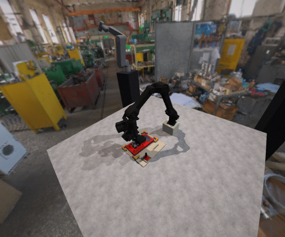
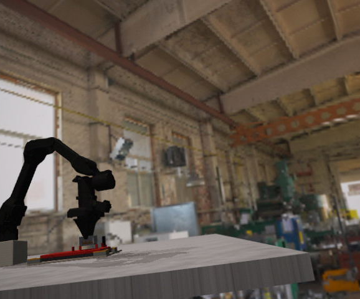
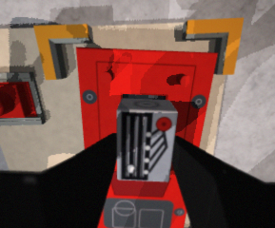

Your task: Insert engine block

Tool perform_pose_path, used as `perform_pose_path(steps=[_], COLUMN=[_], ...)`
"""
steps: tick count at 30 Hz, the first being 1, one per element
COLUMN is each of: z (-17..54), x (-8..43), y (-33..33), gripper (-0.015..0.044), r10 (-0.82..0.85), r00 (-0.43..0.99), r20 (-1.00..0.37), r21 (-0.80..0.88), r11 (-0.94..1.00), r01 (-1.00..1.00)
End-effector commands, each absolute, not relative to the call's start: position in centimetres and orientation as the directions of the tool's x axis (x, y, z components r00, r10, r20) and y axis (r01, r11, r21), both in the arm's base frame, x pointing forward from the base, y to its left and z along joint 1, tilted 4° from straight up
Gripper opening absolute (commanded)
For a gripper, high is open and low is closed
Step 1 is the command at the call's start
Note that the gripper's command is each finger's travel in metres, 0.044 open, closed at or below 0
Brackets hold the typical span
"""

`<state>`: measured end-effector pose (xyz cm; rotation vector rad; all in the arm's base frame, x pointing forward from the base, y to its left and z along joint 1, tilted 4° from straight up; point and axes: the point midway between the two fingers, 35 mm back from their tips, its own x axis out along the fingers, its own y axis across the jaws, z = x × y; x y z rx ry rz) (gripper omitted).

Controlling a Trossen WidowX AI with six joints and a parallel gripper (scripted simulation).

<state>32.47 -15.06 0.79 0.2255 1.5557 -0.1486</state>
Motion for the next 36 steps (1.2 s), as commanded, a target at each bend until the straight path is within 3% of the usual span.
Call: perform_pose_path(steps=[1, 36], z=[0.67, 0.17], x=[32.38, 32.37], y=[-15.08, -15.04], gripper=[0.0160, 0.0160], r10=[0.045, 0.045], r00=[0.010, 0.010], r20=[-0.999, -0.999], r21=[0.046, 0.046], r11=[0.970, 0.970], r01=[0.238, 0.239])
